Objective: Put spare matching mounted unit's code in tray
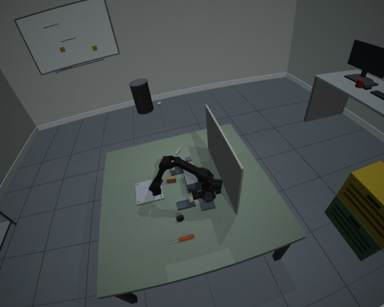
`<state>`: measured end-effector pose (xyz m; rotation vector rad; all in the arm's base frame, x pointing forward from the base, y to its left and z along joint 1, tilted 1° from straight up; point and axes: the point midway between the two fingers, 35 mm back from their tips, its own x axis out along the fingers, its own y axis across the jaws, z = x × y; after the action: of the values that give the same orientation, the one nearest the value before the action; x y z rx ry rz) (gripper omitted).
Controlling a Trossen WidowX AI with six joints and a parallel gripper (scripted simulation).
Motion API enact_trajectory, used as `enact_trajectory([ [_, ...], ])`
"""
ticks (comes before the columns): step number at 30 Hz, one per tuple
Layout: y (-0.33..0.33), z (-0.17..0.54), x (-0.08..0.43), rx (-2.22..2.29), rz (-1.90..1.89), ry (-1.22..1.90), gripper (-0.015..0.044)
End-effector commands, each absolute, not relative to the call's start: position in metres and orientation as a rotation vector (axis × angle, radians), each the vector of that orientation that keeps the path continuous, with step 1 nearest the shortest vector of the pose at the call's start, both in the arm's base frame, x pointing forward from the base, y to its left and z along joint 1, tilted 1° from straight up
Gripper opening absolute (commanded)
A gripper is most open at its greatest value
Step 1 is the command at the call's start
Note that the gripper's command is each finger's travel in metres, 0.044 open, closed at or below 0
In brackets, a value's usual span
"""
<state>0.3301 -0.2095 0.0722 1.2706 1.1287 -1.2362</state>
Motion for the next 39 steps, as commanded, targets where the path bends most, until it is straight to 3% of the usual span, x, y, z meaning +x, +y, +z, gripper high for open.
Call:
enact_trajectory([
  [1,-0.209,0.069,0.329,1.27,-1.242,1.129,0.0],
  [19,-0.208,0.056,0.327,1.27,-1.243,1.131,0.0],
  [35,-0.208,0.059,0.328,1.271,-1.237,1.131,0.042],
  [39,-0.209,0.078,0.33,1.271,-1.238,1.131,0.044],
])
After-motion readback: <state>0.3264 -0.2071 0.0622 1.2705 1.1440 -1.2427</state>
